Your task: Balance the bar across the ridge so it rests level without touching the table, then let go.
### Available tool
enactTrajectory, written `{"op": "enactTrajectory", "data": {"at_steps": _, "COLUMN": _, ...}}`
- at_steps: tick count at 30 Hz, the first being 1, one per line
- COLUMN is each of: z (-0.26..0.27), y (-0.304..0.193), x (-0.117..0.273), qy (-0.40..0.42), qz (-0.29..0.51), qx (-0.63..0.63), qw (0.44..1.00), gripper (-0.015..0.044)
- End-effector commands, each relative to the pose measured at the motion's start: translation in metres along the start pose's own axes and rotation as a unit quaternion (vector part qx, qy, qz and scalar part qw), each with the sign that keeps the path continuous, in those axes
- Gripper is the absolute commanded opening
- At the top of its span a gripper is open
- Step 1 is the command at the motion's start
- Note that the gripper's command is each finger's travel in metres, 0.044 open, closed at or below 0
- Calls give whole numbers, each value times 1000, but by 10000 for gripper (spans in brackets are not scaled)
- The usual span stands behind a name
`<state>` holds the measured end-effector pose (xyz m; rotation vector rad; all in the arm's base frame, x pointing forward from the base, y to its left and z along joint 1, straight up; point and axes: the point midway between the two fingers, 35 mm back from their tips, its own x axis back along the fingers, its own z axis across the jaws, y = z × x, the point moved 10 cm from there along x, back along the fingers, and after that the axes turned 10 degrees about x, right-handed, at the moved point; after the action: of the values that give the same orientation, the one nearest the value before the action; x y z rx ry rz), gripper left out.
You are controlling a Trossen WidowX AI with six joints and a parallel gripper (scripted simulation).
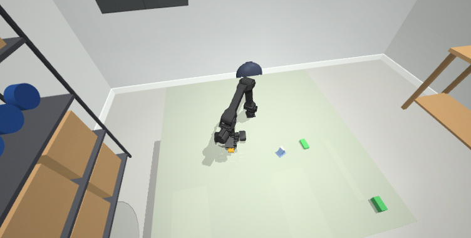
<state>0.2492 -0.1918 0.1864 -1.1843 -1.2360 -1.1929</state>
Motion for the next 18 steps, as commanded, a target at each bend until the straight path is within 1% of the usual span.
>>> {"op": "enactTrajectory", "data": {"at_steps": 1, "z": -1, "y": 1, "x": 16, "qy": -5, "qz": -5, "qx": -1, "qw": 1000, "gripper": 0}}
{"op": "enactTrajectory", "data": {"at_steps": 18, "z": 2, "y": -2, "x": 59, "qy": -6, "qz": -5, "qx": -1, "qw": 1000, "gripper": 0}}
